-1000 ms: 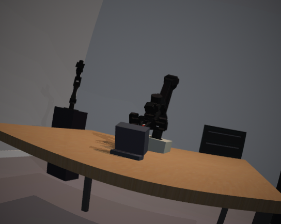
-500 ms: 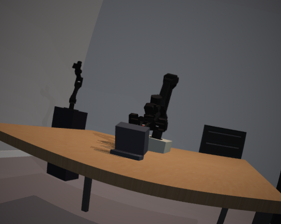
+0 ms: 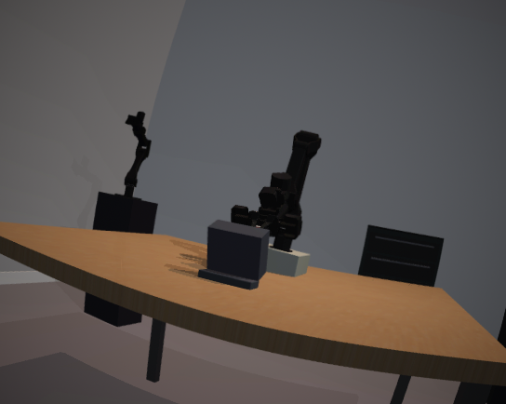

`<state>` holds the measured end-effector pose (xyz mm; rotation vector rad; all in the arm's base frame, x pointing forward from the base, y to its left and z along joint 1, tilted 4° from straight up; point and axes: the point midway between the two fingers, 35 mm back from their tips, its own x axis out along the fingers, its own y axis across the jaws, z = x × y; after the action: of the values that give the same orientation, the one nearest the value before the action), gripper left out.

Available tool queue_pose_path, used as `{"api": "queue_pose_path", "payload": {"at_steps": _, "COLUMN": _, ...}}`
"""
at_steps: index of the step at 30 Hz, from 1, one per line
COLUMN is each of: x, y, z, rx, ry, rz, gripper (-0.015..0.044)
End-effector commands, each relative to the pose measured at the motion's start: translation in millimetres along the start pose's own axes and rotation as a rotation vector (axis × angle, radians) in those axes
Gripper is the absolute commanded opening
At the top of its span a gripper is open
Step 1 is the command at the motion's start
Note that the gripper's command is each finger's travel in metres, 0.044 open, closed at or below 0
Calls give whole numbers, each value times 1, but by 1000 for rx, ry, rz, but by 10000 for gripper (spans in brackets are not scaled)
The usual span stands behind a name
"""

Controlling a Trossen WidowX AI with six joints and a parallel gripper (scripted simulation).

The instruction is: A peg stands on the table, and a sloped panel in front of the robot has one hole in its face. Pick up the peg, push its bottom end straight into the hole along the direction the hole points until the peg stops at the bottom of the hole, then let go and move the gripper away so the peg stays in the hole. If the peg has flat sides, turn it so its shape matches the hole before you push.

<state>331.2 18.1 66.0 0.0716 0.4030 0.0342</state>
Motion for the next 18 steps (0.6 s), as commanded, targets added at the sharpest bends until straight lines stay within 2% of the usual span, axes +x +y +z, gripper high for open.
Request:
{"api": "queue_pose_path", "payload": {"at_steps": 1, "x": 1, "y": 0, "z": 1, "rx": -7, "ry": -8, "rz": -2, "gripper": 0}}
{"api": "queue_pose_path", "payload": {"at_steps": 18, "x": 7, "y": 0, "z": -1, "rx": -9, "ry": -34, "rz": 1, "gripper": 0}}
